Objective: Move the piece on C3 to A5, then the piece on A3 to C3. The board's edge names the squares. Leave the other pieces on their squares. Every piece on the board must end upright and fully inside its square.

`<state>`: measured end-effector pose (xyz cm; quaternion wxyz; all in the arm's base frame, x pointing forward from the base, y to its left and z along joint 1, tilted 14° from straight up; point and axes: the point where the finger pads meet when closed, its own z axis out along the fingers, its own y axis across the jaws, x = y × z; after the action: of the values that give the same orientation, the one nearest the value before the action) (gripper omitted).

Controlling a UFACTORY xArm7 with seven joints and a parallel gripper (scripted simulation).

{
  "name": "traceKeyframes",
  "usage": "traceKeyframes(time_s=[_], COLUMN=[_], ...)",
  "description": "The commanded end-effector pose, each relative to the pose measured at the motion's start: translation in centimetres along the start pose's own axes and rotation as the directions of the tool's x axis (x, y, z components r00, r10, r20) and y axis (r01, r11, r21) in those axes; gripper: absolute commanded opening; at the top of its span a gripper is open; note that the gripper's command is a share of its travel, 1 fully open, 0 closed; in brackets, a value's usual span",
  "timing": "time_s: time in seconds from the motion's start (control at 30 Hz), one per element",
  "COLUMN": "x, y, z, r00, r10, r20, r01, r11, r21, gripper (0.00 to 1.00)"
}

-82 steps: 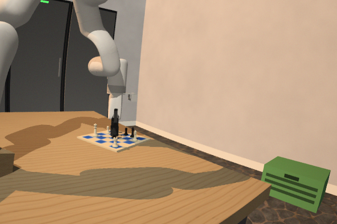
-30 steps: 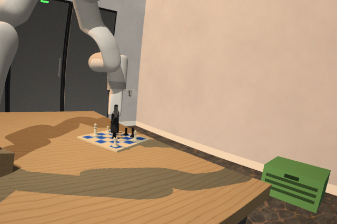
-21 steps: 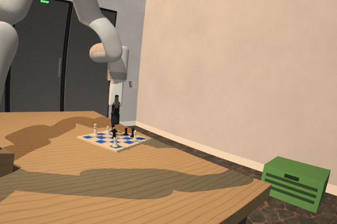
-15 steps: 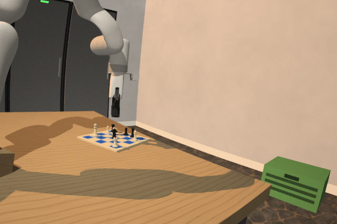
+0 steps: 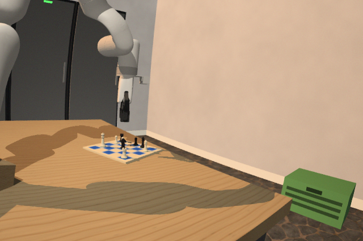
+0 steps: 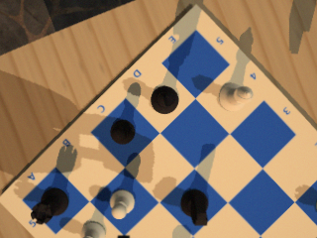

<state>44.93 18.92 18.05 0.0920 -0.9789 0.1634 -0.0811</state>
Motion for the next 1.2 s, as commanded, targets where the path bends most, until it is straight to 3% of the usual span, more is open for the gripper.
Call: traceKeyframes(time_s=[0.0,0.67,1.17], x=[0.1,0.1,0.1], y=[-0.1,-0.1,-0.1], z=[-0.2,-0.8,-6.5], r00=[1.000,1.000,1.000], r10=[0.000,0.000,0.000], r20=[-0.004,-0.004,-0.004], r01=[0.000,0.000,0.000], r11=[1.000,1.000,1.000], r21=[0.003,0.003,0.003], gripper=[1.00,1.00,1.00])
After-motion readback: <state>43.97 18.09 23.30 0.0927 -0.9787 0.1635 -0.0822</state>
